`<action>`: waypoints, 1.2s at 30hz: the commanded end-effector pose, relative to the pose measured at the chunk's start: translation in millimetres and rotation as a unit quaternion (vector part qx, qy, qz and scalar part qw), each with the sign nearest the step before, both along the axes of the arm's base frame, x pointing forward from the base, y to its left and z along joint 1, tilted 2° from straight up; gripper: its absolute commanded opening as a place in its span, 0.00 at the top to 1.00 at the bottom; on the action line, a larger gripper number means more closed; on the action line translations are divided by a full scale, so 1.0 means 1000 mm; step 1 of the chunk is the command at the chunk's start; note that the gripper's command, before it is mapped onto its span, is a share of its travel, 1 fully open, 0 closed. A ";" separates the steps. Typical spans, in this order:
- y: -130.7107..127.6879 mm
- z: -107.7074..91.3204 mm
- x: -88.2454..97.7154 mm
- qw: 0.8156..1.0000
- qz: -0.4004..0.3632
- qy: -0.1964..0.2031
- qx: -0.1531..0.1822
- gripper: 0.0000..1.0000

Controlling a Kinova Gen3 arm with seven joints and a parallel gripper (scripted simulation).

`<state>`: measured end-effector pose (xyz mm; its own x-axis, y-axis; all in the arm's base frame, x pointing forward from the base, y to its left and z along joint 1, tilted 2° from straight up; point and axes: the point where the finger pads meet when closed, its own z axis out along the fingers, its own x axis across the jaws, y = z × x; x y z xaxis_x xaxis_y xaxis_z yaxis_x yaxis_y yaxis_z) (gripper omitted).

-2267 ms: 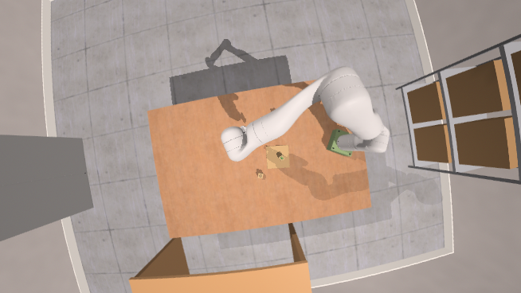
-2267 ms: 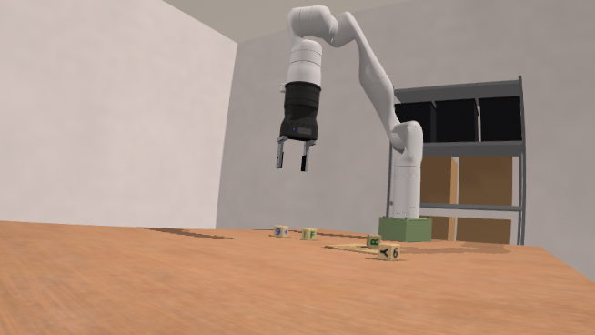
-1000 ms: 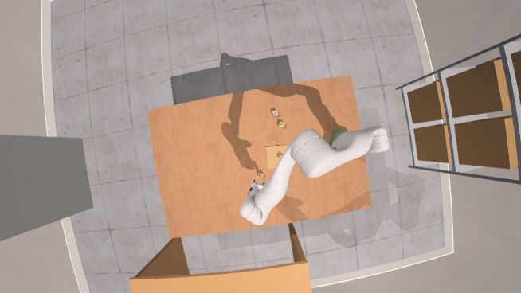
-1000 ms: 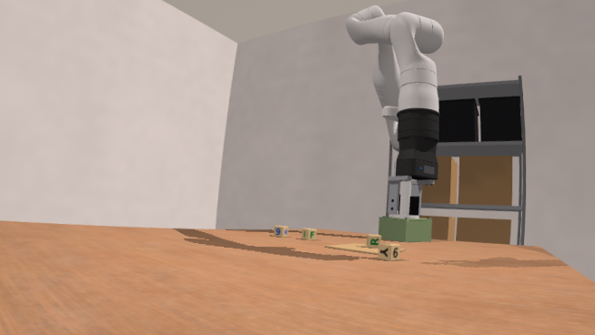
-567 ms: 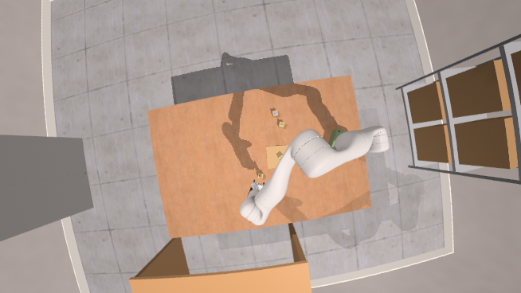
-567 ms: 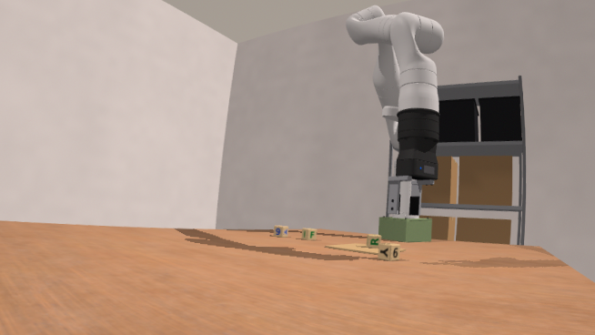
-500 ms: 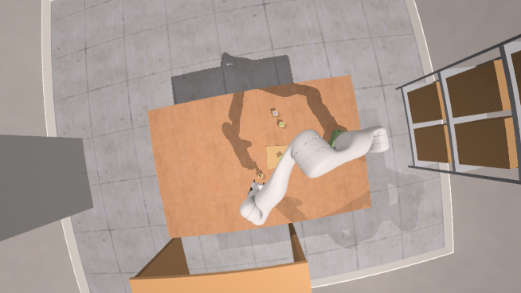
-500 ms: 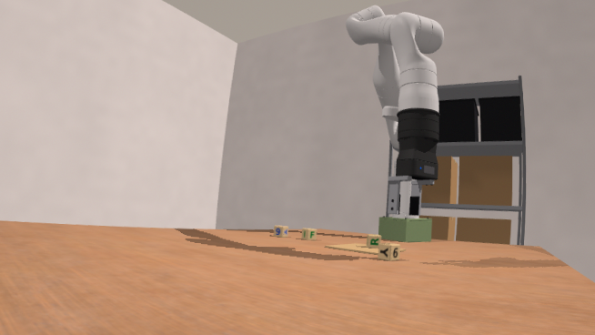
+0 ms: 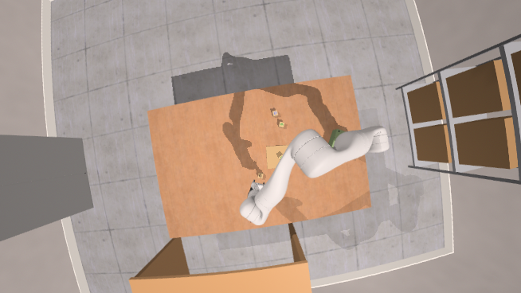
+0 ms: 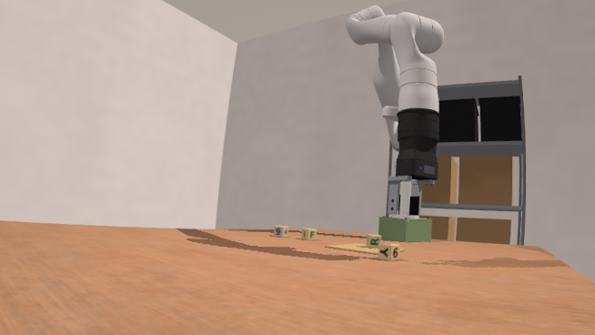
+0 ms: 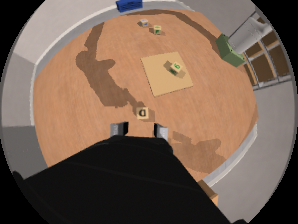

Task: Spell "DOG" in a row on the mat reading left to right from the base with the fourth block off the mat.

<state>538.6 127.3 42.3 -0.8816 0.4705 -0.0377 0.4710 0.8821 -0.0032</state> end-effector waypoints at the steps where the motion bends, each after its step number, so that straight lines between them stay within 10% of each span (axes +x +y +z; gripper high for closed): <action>1: 0.000 0.001 0.001 1.000 0.000 -0.001 0.000 0.00; 21: -0.021 0.002 -0.033 1.000 0.002 -0.003 0.000 0.00; 31: -0.071 0.003 -0.128 1.000 0.000 0.000 0.000 0.00; 36: -0.079 0.002 -0.147 1.000 -0.001 0.001 0.001 0.00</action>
<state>394.0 56.6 38.3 -0.8848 0.4654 -0.0217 0.4656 0.8850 -0.0025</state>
